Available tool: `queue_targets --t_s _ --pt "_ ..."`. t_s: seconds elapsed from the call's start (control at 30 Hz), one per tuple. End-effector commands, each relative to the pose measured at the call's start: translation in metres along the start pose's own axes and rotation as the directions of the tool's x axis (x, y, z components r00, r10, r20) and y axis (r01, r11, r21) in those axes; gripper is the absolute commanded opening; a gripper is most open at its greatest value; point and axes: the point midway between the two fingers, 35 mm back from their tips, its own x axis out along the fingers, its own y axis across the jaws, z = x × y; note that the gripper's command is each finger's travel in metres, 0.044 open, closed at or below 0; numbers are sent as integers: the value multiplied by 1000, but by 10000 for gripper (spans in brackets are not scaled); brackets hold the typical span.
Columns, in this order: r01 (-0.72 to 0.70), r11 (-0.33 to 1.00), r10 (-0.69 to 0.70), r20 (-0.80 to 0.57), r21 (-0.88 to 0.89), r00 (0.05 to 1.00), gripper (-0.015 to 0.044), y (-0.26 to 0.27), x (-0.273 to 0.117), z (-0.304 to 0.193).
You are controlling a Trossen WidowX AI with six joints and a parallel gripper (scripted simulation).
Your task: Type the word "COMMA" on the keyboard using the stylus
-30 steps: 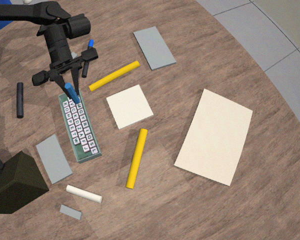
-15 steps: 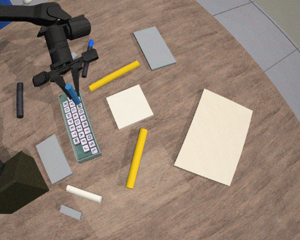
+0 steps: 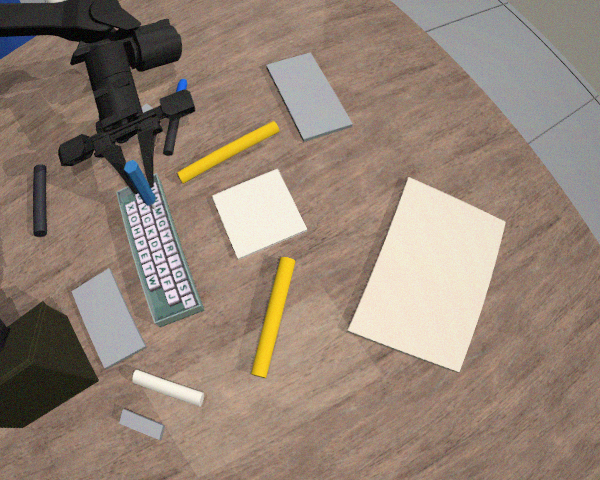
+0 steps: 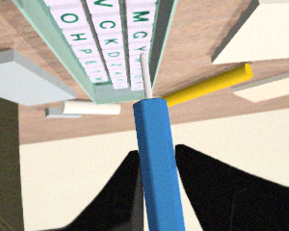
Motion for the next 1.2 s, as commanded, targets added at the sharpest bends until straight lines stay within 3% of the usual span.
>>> queue_targets --t_s 0.0,0.27,0.37,0.77,0.87,1.17 --pt "13 1000 -13 1 -2 1000 81 -1 -8 -10" --pt "7 1000 -7 3 8 1000 64 -1 -6 -9" --pt "10 1000 -10 2 3 1000 0 -1 -7 -10" --pt "13 1000 -13 1 -2 1000 0 0 0 5" --pt "13 1000 -13 2 -2 1000 79 0 2 7" --pt "13 1000 -13 2 -2 1000 81 0 3 9"
